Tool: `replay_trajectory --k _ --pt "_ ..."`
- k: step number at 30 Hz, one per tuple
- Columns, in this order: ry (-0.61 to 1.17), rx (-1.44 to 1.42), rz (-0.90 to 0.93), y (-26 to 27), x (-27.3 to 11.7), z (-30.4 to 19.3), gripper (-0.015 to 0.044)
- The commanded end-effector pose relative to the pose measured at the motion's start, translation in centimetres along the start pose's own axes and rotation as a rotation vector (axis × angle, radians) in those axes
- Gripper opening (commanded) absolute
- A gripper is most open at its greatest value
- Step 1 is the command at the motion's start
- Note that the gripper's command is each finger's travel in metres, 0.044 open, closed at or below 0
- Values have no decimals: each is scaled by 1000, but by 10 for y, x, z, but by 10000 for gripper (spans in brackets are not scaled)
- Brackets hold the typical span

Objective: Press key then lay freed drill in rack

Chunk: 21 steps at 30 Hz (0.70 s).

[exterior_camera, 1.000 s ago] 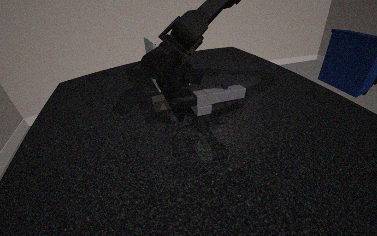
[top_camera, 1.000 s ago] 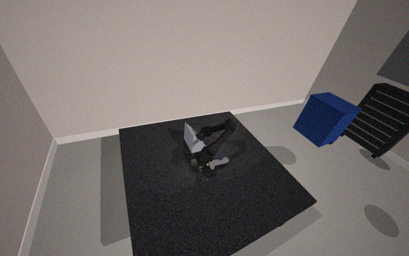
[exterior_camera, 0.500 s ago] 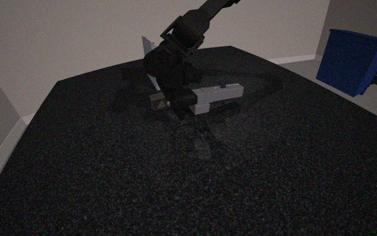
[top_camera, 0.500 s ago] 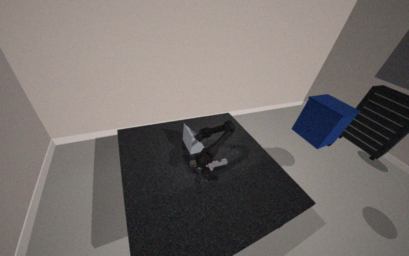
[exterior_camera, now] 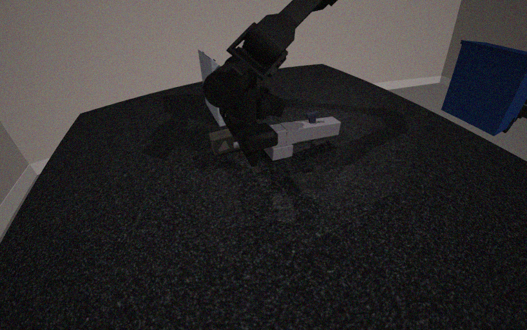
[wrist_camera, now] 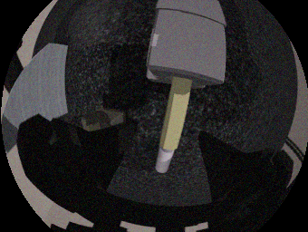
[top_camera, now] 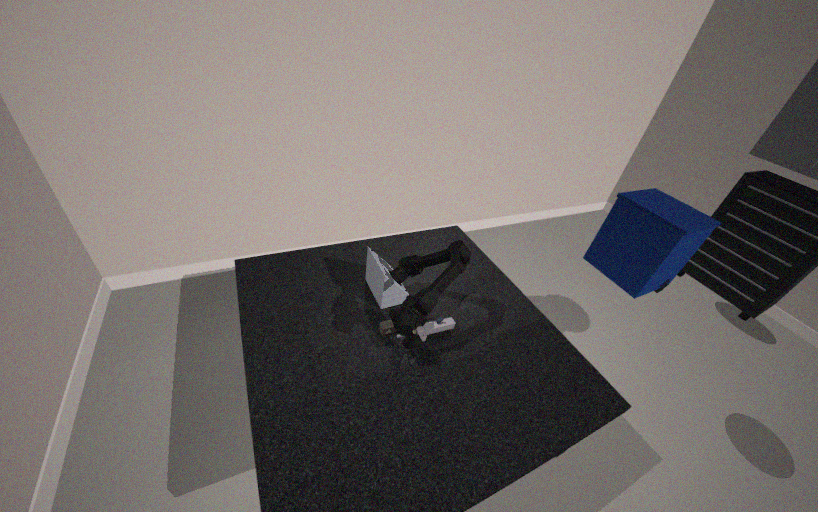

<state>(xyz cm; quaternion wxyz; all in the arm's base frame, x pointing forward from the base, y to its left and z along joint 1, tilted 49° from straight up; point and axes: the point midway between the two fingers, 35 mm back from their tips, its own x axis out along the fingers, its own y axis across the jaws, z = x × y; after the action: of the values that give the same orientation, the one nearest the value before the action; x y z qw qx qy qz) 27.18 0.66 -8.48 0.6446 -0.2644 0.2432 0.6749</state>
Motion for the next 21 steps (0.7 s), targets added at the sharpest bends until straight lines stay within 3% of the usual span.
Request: replay_trajectory --k 1,10,21 --pt "0 0 0 0 0 0 282" --pt "0 0 0 0 0 0 46" --pt "-4 6 1 2 -2 0 0"
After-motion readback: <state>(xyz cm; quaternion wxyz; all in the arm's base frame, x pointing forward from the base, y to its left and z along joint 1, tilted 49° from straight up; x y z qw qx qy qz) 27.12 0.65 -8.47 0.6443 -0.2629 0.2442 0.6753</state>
